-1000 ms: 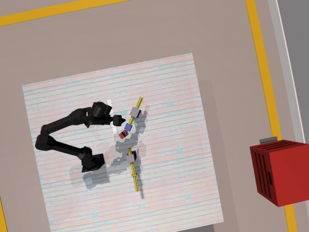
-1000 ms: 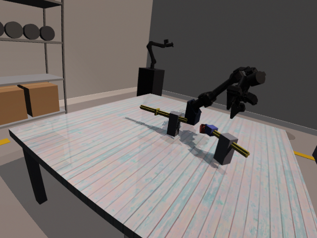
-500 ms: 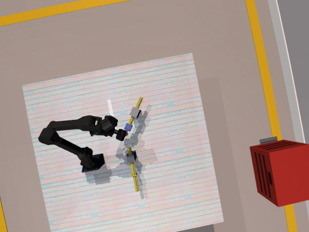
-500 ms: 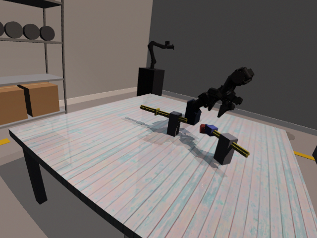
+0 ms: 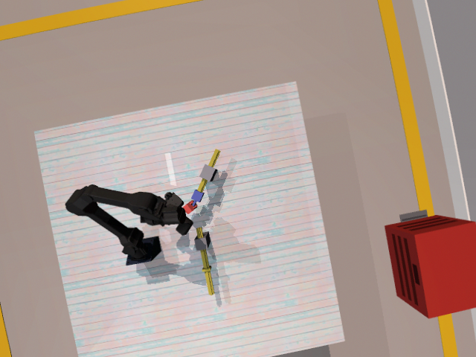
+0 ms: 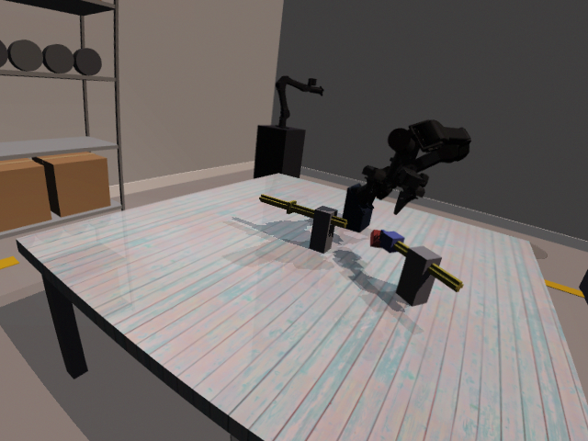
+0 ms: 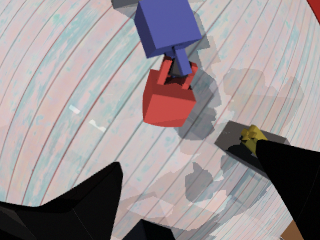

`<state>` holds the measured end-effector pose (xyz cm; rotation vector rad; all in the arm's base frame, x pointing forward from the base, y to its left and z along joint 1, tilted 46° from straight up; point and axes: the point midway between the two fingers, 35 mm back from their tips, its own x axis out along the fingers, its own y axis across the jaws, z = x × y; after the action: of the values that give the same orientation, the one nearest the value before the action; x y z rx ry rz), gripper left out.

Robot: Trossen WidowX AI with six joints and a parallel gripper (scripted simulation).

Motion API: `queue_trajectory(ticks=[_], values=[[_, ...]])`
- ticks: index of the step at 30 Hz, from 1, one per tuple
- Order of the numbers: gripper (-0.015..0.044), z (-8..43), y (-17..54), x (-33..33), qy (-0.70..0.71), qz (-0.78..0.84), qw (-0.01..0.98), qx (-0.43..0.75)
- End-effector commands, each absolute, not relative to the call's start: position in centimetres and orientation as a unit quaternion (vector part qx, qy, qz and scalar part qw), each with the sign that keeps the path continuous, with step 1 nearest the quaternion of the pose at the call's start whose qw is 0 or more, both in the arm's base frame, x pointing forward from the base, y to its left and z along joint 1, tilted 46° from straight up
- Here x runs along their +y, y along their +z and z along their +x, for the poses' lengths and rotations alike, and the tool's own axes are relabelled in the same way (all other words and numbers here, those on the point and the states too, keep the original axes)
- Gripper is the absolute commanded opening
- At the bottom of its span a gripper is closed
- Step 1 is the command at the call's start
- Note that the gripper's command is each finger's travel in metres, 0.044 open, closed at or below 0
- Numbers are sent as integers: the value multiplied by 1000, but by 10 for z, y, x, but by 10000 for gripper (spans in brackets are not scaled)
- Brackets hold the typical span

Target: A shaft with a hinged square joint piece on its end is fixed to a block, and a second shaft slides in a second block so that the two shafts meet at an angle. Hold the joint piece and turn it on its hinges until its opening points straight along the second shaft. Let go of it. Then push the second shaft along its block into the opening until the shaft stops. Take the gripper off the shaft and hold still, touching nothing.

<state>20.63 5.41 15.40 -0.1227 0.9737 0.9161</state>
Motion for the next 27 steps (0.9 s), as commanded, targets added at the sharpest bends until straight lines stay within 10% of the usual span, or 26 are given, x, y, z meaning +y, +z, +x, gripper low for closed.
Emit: queue_trajectory(ticks=[1,27], values=[[440,199,146,51,428,-15,776,462],[440,179,114,55,413,155,761,475]])
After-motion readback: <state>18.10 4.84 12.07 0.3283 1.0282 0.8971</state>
